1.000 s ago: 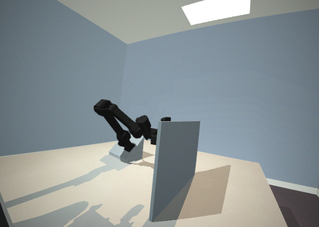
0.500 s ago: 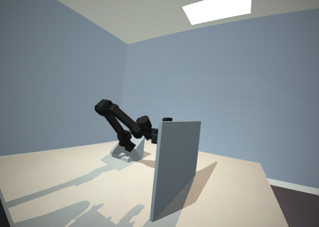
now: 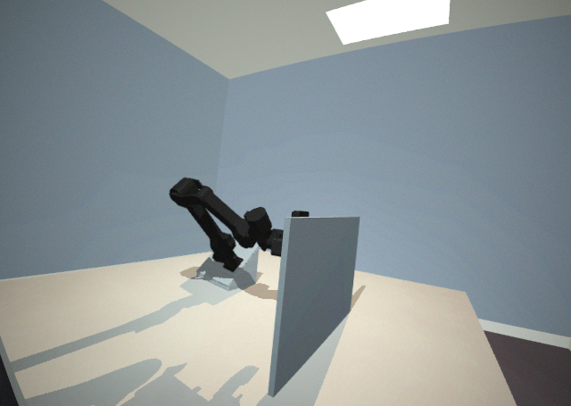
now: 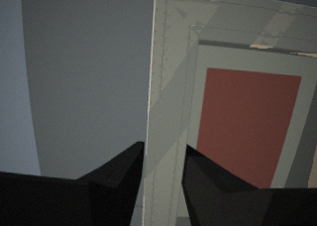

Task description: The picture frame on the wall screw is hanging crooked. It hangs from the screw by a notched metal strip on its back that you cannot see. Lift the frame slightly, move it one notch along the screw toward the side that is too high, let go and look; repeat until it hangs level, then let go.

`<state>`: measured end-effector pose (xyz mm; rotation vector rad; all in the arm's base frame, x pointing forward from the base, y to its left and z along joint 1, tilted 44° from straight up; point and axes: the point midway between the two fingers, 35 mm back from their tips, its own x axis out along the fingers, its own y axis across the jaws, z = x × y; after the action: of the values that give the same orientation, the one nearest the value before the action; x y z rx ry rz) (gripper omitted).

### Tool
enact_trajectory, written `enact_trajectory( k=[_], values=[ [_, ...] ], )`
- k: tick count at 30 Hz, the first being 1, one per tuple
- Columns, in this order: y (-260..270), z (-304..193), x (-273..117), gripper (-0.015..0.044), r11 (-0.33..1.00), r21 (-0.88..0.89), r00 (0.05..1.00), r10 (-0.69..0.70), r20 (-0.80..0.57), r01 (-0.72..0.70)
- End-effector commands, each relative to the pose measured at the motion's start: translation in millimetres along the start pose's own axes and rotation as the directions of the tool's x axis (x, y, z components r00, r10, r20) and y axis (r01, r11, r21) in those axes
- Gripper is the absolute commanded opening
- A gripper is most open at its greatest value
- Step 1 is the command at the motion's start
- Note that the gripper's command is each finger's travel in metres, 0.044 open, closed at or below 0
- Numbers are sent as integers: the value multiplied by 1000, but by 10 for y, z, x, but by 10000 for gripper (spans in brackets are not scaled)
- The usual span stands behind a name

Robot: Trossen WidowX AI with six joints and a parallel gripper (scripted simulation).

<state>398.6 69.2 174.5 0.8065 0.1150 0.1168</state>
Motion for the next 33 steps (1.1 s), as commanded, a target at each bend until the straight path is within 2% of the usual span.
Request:
enact_trajectory(
  k=[1, 4, 9, 20, 25, 33],
  values=[
    [1, 1, 0, 184, 1000, 3, 1000, 0, 0, 0],
    [1, 1, 0, 260, 1000, 3, 1000, 0, 0, 0],
    [13, 13, -57, 260, 1000, 10, 1000, 0, 0, 0],
    [-8, 11, -951, 260, 991, 137, 1000, 4, -5, -4],
    [42, 32, -948, 260, 992, 130, 1000, 8, -1, -8],
    [328, 64, -1363, 260, 990, 139, 1000, 3, -6, -2]
  ],
)
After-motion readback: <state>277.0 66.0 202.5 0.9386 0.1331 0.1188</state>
